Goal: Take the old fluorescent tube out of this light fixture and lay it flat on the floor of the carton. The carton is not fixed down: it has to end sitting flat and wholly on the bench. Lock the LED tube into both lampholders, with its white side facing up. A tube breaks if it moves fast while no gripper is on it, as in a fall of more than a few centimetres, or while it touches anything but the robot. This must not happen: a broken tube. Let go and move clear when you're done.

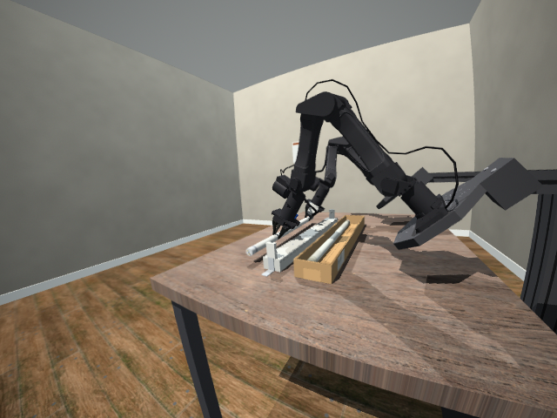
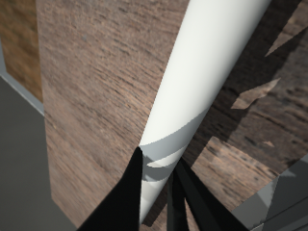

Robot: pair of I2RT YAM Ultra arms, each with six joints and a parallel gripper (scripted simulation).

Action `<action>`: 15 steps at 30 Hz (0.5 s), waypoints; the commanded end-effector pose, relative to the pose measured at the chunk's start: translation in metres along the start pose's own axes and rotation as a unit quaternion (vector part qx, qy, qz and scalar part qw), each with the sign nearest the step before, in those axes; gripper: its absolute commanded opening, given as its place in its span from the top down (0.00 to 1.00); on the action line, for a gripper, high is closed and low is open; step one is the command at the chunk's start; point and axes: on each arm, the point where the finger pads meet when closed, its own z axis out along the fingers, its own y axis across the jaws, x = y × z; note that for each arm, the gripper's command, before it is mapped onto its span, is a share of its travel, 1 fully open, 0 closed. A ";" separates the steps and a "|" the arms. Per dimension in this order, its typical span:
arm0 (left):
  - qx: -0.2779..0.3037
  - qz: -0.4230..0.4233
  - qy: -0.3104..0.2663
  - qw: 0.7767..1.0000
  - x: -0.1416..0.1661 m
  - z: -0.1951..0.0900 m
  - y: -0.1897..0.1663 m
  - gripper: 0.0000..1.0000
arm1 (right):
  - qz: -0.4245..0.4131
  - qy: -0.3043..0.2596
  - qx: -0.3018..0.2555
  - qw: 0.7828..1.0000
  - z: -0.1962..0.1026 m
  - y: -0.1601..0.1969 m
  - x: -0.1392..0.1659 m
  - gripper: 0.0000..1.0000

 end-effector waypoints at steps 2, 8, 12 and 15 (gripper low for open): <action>-0.048 -0.003 -0.006 0.999 -0.004 -0.010 0.019 0.89 | -0.003 -0.007 0.027 1.000 -0.006 -0.001 -0.007 0.89; -0.049 -0.006 0.001 0.999 -0.001 -0.002 0.024 0.89 | 0.000 -0.008 0.030 1.000 -0.011 -0.004 -0.004 0.89; -0.044 -0.013 -0.001 0.999 -0.001 -0.003 0.019 0.89 | -0.002 -0.008 0.027 1.000 -0.006 -0.002 -0.008 0.89; -0.038 -0.007 0.000 0.999 0.000 -0.003 0.010 0.89 | -0.002 -0.010 0.027 1.000 -0.005 -0.001 -0.008 0.89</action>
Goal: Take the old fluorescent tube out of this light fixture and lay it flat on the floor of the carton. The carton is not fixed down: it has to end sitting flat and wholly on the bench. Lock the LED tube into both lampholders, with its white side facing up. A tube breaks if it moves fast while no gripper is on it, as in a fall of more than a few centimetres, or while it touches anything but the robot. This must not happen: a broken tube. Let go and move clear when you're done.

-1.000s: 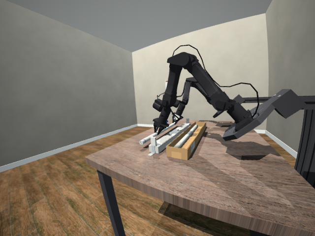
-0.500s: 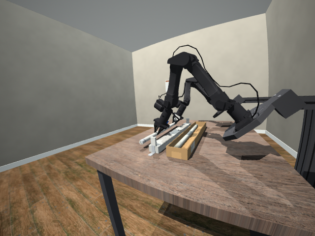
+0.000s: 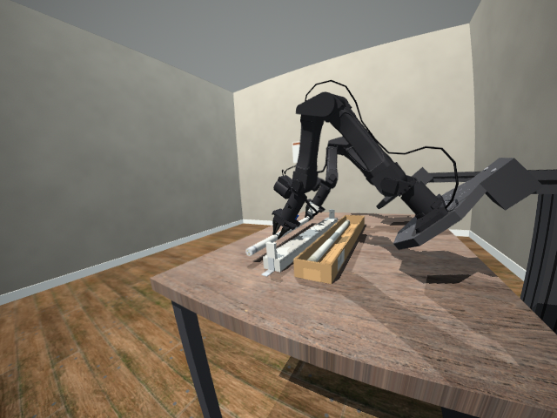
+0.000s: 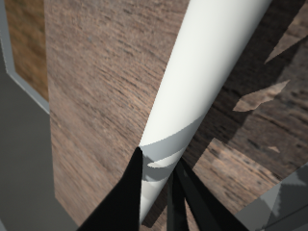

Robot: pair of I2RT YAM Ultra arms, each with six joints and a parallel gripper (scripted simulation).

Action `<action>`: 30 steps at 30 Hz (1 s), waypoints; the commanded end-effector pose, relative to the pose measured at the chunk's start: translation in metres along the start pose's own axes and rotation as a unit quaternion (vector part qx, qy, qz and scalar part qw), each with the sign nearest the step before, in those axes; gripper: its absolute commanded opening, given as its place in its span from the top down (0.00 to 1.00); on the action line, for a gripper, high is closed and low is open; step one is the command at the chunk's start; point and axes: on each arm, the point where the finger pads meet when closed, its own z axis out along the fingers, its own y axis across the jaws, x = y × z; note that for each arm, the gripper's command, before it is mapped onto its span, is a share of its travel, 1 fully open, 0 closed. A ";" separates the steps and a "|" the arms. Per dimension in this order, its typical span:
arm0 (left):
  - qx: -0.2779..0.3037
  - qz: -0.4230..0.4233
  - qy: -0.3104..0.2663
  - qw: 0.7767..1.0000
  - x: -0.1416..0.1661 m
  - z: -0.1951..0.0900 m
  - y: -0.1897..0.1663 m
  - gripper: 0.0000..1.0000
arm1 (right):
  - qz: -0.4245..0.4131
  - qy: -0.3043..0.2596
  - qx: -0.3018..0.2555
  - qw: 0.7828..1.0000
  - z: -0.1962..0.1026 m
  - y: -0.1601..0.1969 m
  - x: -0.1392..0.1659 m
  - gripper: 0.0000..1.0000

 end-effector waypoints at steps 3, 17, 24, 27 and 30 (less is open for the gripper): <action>-0.017 -0.001 -0.004 1.000 -0.005 -0.001 0.003 0.89 | -0.002 -0.010 0.013 1.000 -0.006 0.000 -0.008 0.89; -0.043 -0.004 -0.002 0.999 -0.002 -0.003 0.012 0.89 | 0.000 -0.009 0.029 1.000 -0.004 -0.001 -0.007 0.89; -0.049 -0.010 -0.008 0.999 -0.006 0.002 0.020 0.89 | -0.001 -0.017 0.027 0.999 -0.001 0.000 -0.014 0.89; -0.046 -0.008 -0.009 0.999 -0.006 0.005 0.017 0.89 | 0.012 -0.007 0.037 0.999 0.002 -0.010 -0.003 0.89; -0.052 -0.008 -0.003 0.999 0.000 0.006 0.020 0.89 | 0.012 -0.003 0.034 0.999 0.008 -0.007 -0.001 0.89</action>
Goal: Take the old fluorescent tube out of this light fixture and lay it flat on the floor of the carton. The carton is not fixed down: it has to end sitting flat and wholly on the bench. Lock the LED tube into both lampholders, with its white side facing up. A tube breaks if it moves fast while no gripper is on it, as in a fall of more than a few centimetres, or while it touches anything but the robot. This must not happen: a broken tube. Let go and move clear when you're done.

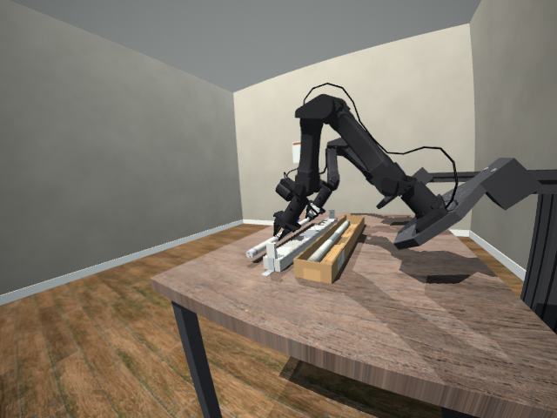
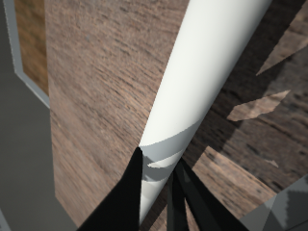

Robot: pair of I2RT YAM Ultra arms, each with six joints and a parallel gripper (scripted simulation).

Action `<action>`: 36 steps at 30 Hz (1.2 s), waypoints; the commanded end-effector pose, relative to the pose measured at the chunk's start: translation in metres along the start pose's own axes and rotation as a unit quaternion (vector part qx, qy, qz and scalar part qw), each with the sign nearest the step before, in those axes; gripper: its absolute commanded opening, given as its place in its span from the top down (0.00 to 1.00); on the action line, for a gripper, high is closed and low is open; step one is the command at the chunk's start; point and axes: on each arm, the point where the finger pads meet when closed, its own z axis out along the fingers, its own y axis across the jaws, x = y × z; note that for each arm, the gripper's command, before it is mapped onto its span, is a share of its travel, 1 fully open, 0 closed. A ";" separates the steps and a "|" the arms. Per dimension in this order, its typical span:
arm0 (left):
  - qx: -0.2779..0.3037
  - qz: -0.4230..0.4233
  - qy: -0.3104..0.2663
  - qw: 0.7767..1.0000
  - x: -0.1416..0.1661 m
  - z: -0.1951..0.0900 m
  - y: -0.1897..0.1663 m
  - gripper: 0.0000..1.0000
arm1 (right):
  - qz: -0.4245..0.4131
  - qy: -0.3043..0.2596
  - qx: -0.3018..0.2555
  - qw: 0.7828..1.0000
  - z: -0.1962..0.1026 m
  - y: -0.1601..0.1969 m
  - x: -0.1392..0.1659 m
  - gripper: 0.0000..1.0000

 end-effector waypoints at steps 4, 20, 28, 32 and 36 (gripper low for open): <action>-0.023 -0.005 -0.006 1.000 -0.004 0.003 0.014 0.89 | 0.009 -0.008 0.014 1.000 0.003 -0.008 -0.003 0.89; -0.040 -0.010 -0.003 0.999 -0.004 0.005 0.025 0.89 | 0.019 -0.006 0.028 0.999 0.011 -0.020 -0.003 0.89; -0.031 -0.008 0.000 0.999 -0.002 0.015 0.014 0.89 | 0.016 -0.011 0.026 0.999 0.016 -0.013 -0.008 0.89; -0.034 -0.007 -0.002 0.999 -0.002 0.017 0.015 0.89 | 0.016 -0.008 0.026 1.000 0.019 -0.012 -0.006 0.89; -0.039 -0.009 -0.003 0.999 -0.004 0.014 0.019 0.89 | 0.019 -0.006 0.029 0.999 0.018 -0.015 -0.003 0.89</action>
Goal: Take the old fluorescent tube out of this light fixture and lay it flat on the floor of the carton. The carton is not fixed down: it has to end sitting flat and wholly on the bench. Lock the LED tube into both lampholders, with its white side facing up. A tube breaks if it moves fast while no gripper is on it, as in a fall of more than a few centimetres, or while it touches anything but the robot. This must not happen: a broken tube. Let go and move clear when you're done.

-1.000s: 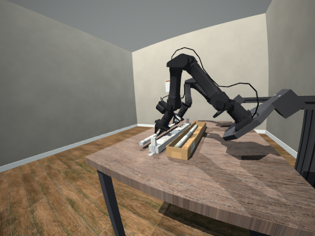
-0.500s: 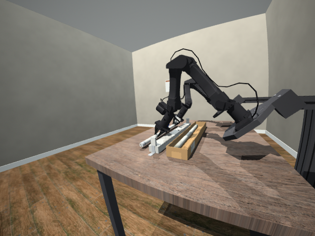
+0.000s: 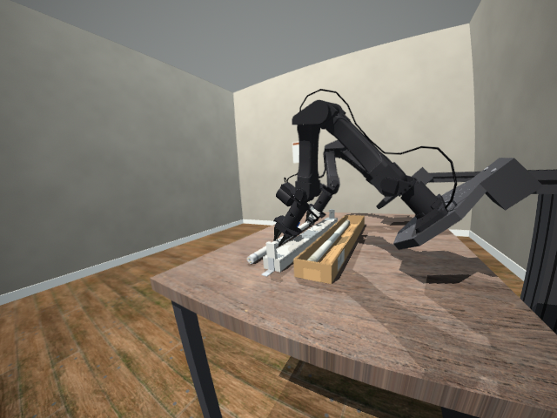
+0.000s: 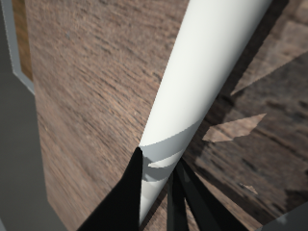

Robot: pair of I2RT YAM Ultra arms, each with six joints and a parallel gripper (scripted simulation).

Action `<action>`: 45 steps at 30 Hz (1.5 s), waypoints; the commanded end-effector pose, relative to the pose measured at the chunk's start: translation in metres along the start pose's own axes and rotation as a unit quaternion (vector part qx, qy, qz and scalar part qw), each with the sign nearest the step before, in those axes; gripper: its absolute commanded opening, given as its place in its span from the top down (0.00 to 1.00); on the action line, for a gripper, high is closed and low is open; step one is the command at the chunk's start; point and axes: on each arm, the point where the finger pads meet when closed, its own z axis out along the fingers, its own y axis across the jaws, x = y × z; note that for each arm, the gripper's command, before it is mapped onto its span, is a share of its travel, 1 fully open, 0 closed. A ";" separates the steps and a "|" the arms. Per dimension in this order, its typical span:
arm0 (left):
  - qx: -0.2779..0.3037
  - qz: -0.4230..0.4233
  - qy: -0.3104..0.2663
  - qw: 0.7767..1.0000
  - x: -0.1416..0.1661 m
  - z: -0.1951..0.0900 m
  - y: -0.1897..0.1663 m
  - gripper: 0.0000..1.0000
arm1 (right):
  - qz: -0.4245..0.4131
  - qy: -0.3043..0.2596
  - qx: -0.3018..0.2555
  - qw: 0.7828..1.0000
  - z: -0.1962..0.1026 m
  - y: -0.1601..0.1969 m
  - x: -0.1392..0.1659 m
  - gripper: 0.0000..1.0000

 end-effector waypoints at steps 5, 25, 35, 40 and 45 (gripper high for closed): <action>-0.034 -0.008 -0.006 0.999 -0.006 0.001 0.025 0.51 | 0.017 -0.011 0.024 1.000 -0.003 -0.018 -0.006 0.89; -0.010 -0.006 -0.001 1.000 -0.002 -0.021 0.006 0.51 | 0.017 -0.011 0.024 1.000 -0.003 -0.018 -0.006 0.89; -0.021 -0.010 -0.007 1.000 -0.006 -0.046 0.015 0.51 | 0.017 -0.011 0.024 1.000 -0.003 -0.018 -0.006 0.89; -0.027 -0.012 -0.009 1.000 -0.006 -0.059 0.016 0.51 | 0.017 -0.011 0.024 1.000 -0.003 -0.018 -0.006 0.89; -0.053 -0.021 -0.018 0.998 -0.010 -0.059 0.038 0.51 | 0.017 -0.011 0.024 1.000 -0.003 -0.018 -0.006 0.89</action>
